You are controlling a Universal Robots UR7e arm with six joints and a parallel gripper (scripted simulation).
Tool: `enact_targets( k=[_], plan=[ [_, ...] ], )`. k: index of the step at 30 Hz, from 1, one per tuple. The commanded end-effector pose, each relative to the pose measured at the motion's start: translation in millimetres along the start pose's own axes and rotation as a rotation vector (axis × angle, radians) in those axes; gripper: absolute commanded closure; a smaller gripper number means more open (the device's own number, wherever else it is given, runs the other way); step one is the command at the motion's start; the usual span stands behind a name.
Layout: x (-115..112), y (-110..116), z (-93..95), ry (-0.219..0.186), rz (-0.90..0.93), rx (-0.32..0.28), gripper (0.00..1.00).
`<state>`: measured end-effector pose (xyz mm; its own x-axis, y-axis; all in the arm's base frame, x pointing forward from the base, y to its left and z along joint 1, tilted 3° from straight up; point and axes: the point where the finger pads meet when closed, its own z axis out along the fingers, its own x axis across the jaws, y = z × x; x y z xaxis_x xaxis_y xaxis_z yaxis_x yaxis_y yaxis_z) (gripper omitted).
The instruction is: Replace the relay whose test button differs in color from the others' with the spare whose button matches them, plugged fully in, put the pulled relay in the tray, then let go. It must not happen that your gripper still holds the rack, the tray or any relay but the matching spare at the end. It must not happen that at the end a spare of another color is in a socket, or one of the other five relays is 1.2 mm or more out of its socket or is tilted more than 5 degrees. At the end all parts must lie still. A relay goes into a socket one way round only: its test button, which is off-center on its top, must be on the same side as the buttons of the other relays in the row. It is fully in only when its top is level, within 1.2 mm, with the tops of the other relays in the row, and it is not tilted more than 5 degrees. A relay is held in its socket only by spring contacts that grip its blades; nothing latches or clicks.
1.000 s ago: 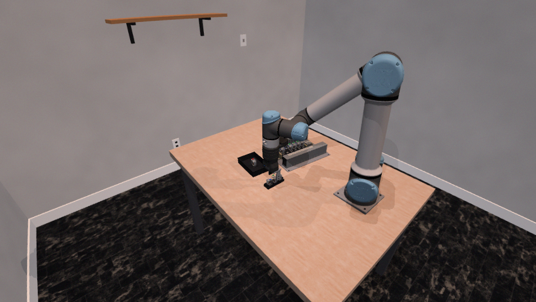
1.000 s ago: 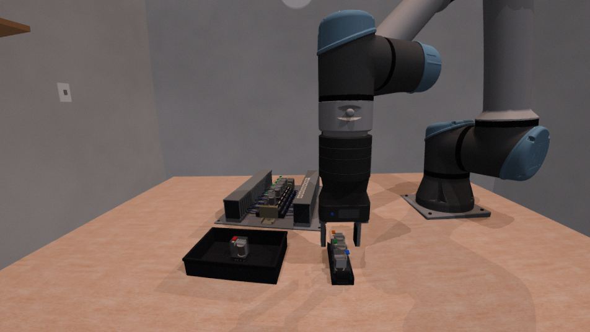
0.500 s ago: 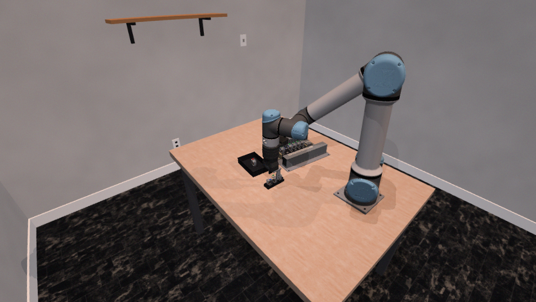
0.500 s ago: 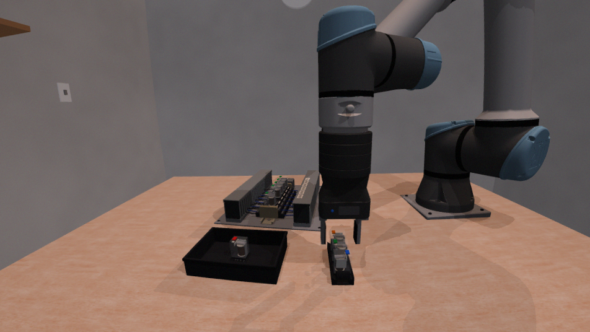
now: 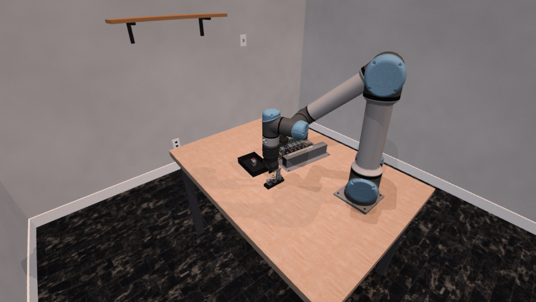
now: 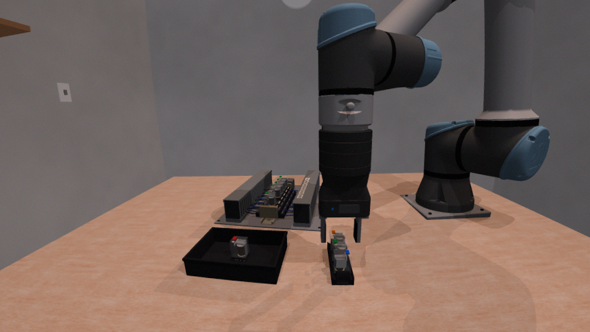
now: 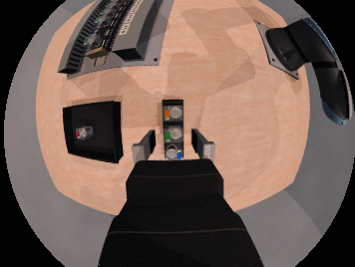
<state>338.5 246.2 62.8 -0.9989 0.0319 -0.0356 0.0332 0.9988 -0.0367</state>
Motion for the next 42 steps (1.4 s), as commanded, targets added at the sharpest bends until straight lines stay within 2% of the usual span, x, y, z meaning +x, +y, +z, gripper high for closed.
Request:
enact_targets(
  k=[1, 25, 30, 42],
  plan=[
    [-0.3, 0.1, -0.9, -0.001, 0.0, -0.001, 0.0],
    [-0.3, 0.1, -2.3, -0.001, 0.0, -0.001, 0.0],
    [-0.3, 0.2, 5.7, -0.001, 0.0, -0.001, 0.0],
    [-0.3, 0.2, 5.7, -0.001, 0.0, -0.001, 0.0]
  ],
)
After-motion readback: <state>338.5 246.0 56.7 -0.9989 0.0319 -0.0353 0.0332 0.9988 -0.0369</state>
